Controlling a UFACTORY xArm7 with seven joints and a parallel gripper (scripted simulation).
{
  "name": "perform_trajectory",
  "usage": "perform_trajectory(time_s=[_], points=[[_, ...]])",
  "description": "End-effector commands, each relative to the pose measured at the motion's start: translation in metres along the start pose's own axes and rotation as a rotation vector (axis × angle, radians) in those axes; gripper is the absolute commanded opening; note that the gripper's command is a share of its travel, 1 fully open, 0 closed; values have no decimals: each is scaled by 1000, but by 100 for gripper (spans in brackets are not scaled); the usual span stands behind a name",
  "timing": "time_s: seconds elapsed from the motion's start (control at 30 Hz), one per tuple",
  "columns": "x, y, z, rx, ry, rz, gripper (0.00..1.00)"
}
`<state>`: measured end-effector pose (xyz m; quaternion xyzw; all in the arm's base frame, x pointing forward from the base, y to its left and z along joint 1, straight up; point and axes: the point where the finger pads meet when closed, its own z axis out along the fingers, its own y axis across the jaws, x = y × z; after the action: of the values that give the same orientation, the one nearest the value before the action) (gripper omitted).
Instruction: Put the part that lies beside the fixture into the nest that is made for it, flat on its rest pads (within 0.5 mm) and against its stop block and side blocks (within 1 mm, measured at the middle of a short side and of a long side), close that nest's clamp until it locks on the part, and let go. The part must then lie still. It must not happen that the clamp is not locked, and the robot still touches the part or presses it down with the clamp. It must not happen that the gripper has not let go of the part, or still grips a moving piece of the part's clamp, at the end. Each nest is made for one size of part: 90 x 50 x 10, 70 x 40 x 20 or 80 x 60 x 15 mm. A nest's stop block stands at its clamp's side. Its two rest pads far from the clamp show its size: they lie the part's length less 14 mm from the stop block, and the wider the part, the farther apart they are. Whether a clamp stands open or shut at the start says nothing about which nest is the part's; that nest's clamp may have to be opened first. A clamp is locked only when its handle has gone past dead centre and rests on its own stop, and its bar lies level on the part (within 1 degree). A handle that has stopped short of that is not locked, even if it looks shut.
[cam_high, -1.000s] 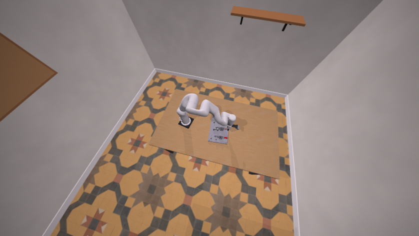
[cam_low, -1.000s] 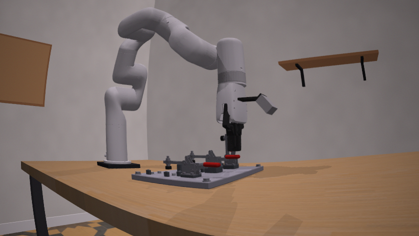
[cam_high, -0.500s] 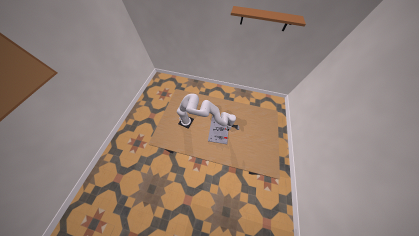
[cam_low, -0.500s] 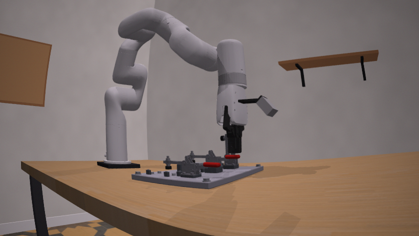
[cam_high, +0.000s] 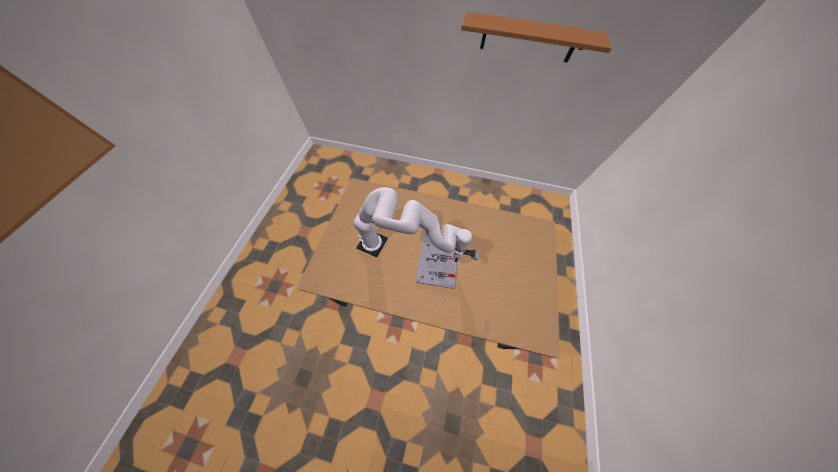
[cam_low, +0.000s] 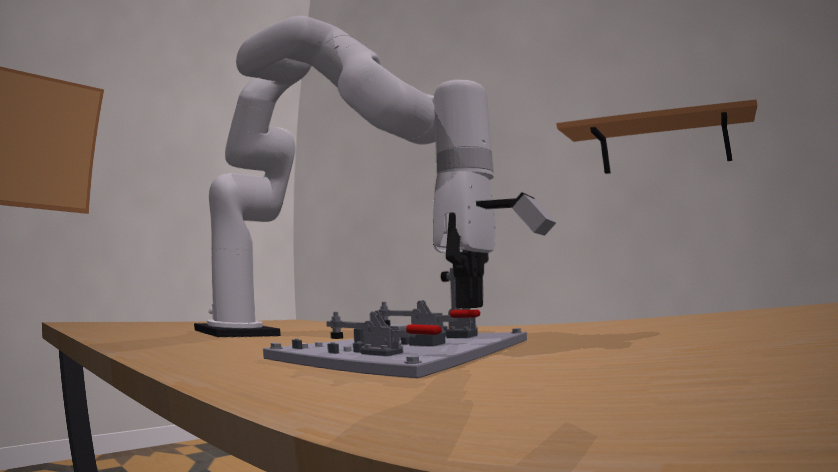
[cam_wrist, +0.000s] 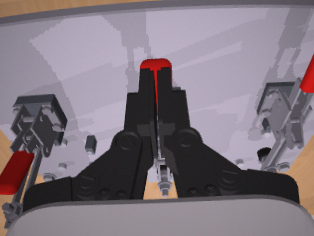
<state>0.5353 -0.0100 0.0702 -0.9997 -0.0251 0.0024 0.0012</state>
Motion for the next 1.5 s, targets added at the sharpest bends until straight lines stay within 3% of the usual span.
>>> perform_trajectory(time_s=[0.0,1.47], points=[[2,0,-2,-1,5,0,0],[2,0,2,-1,5,0,0]])
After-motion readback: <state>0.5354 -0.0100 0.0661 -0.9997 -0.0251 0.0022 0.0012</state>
